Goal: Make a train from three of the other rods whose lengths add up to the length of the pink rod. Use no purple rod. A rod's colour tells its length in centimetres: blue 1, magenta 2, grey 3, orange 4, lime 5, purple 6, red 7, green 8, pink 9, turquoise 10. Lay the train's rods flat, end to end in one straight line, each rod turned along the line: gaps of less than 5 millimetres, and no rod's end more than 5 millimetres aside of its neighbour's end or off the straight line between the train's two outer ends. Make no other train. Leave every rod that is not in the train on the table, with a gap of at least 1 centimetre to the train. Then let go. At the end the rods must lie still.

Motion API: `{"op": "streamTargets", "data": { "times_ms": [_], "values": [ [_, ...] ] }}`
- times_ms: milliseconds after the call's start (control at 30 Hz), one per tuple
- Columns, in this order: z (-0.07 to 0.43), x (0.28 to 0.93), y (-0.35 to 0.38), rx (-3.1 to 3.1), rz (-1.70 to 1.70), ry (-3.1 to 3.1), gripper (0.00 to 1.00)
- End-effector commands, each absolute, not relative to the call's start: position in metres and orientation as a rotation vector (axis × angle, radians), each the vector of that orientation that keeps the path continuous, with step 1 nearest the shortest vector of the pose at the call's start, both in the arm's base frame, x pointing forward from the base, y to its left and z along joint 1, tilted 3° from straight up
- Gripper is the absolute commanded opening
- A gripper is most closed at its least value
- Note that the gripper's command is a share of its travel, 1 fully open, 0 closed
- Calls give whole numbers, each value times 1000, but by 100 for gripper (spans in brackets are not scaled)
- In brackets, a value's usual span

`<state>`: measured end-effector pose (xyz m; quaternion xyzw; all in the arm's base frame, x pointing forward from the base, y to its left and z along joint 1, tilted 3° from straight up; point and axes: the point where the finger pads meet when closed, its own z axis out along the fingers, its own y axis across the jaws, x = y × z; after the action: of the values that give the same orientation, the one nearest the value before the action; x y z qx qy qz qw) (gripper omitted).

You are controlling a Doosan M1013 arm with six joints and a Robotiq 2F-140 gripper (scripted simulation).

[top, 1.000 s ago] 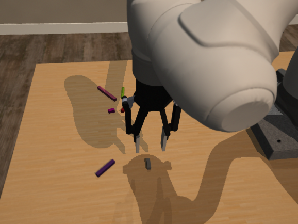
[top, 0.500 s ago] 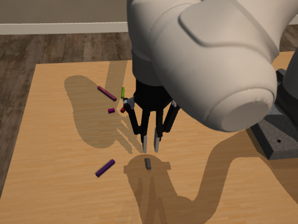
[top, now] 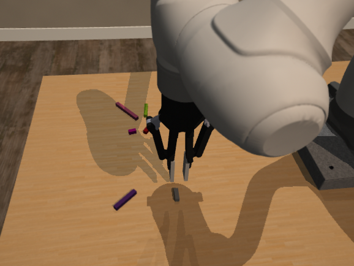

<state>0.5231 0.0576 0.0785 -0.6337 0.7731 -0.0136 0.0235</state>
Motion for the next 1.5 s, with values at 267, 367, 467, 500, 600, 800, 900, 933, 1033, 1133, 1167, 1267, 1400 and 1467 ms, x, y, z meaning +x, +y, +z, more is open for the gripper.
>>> {"op": "streamTargets", "data": {
  "times_ms": [267,367,467,500,600,800,900,933,1033,1133,1167,1267,1400,1467],
  "values": [
    [72,525,59,-1964,-38,2390,15],
    [69,525,59,-1964,-38,2390,15],
    [68,525,59,-1964,-38,2390,15],
    [67,525,59,-1964,-38,2390,15],
    [63,525,59,-1964,-38,2390,15],
    [53,526,59,-1964,-38,2390,15],
    [49,526,59,-1964,-38,2390,15],
    [47,526,59,-1964,-38,2390,15],
    [45,526,59,-1964,-38,2390,15],
    [41,527,59,-1964,-38,2390,15],
    [39,527,59,-1964,-38,2390,15],
    [35,527,59,-1964,-38,2390,15],
    [31,527,59,-1964,-38,2390,15],
    [29,527,59,-1964,-38,2390,15]
  ]
}}
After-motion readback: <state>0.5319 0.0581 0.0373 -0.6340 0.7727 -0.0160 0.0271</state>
